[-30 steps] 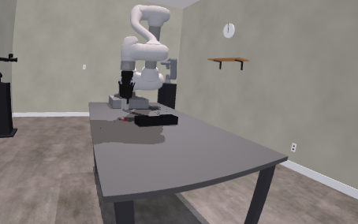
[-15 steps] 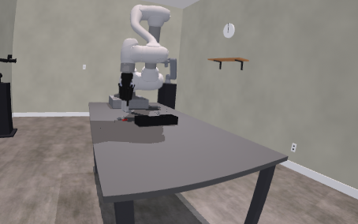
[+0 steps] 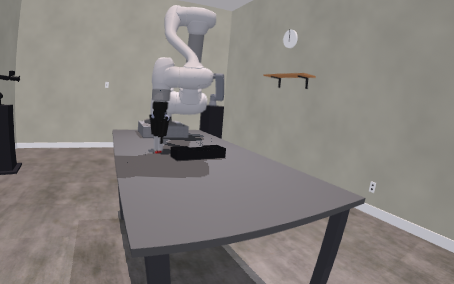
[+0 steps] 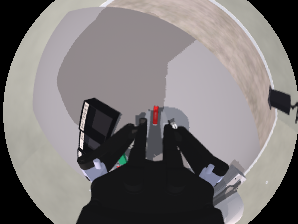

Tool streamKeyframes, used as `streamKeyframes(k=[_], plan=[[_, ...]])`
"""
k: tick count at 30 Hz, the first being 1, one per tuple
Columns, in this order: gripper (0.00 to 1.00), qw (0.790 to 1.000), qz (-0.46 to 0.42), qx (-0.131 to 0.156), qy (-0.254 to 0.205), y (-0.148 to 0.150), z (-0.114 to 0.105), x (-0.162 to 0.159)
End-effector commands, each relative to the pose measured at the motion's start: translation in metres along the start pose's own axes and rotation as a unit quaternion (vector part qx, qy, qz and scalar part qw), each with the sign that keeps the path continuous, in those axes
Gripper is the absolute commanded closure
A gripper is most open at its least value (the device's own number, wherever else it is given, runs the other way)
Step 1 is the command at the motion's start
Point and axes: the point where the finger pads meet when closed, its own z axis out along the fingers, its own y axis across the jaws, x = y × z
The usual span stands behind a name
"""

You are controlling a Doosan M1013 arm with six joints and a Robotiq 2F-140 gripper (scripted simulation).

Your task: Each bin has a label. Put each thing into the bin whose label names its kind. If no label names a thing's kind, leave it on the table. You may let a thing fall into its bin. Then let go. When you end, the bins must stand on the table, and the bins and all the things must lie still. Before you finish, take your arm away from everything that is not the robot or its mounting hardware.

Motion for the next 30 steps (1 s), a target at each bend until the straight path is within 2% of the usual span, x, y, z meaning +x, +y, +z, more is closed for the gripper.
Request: streamKeyframes(k=[1, 10, 23, 24, 30], plan=[[0.85, 1.000, 0.000, 0.000, 0.000, 0.000, 0.001, 0.000], [0.85, 1.000, 0.000, 0.000, 0.000, 0.000, 0.013, 0.000], [0.85, 1.000, 0.000, 0.000, 0.000, 0.000, 0.013, 0.000], [0.97, 1.000, 0.000, 0.000, 0.000, 0.000, 0.013, 0.000], [0.97, 1.000, 0.000, 0.000, 0.000, 0.000, 0.013, 0.000]])
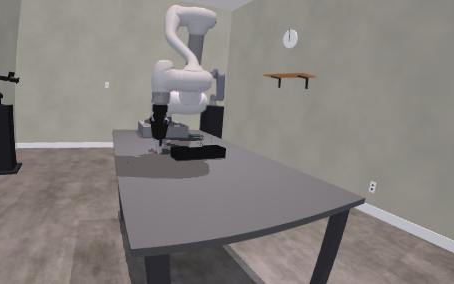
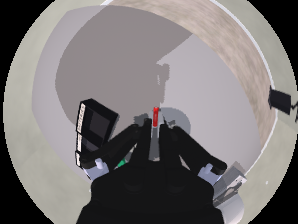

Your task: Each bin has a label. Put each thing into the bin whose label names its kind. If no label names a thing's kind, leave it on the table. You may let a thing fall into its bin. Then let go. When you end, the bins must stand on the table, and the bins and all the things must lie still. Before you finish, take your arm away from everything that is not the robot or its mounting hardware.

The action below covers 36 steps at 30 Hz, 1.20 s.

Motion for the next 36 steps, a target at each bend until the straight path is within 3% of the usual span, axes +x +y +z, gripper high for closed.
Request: streamKeyframes(k=[1, 25, 36], plan=[[0.97, 1.000, 0.000, 0.000, 0.000, 0.000, 0.000, 0.000], [0.97, 1.000, 0.000, 0.000, 0.000, 0.000, 0.000, 0.000], [0.97, 1.000, 0.000, 0.000, 0.000, 0.000, -0.037, 0.000]])
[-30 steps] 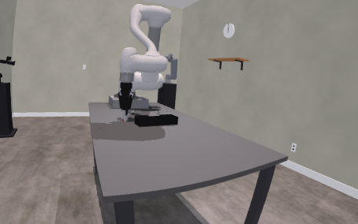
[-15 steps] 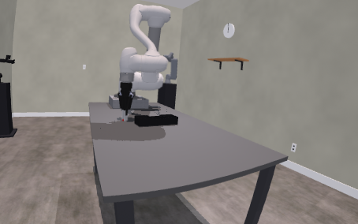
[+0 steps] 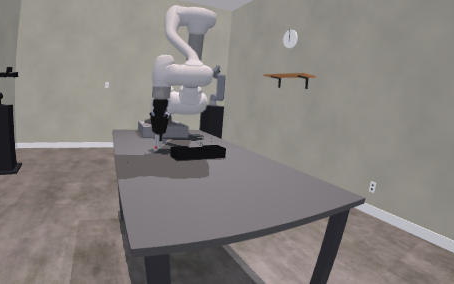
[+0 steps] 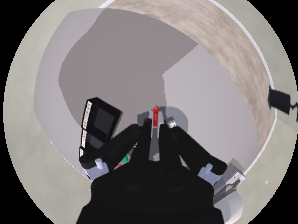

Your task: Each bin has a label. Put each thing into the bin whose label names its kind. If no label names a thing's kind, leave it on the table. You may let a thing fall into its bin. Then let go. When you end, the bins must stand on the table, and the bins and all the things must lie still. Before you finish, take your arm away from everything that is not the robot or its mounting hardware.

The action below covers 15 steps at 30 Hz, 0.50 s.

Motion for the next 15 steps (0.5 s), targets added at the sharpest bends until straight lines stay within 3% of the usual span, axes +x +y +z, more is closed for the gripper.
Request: streamKeyframes(k=[1, 9, 15], plan=[[0.97, 1.000, 0.000, 0.000, 0.000, 0.000, -0.015, 0.000], [0.97, 1.000, 0.000, 0.000, 0.000, 0.000, -0.035, 0.000], [0.97, 1.000, 0.000, 0.000, 0.000, 0.000, -0.035, 0.000]])
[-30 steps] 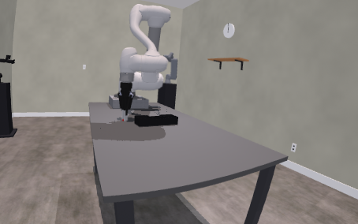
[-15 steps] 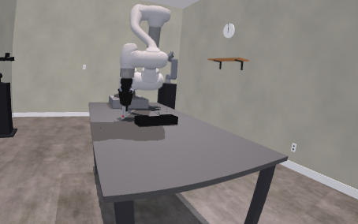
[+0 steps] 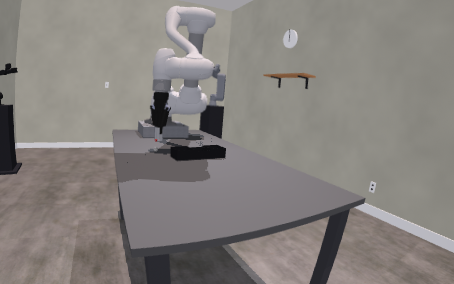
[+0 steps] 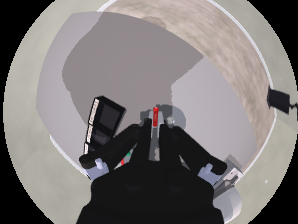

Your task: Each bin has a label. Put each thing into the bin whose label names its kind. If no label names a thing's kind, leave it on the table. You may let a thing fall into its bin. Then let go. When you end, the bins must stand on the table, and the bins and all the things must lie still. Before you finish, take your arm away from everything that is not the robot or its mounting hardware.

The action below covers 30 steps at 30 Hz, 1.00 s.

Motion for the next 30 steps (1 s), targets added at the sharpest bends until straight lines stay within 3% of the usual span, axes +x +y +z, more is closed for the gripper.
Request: streamKeyframes(k=[1, 15, 27, 30], plan=[[0.97, 1.000, 0.000, 0.000, 0.000, 0.000, -0.001, 0.000], [0.97, 1.000, 0.000, 0.000, 0.000, 0.000, -0.007, 0.000], [0.97, 1.000, 0.000, 0.000, 0.000, -0.055, -0.007, -0.009], [0.97, 0.997, 0.075, 0.000, 0.000, -0.072, -0.007, -0.012]])
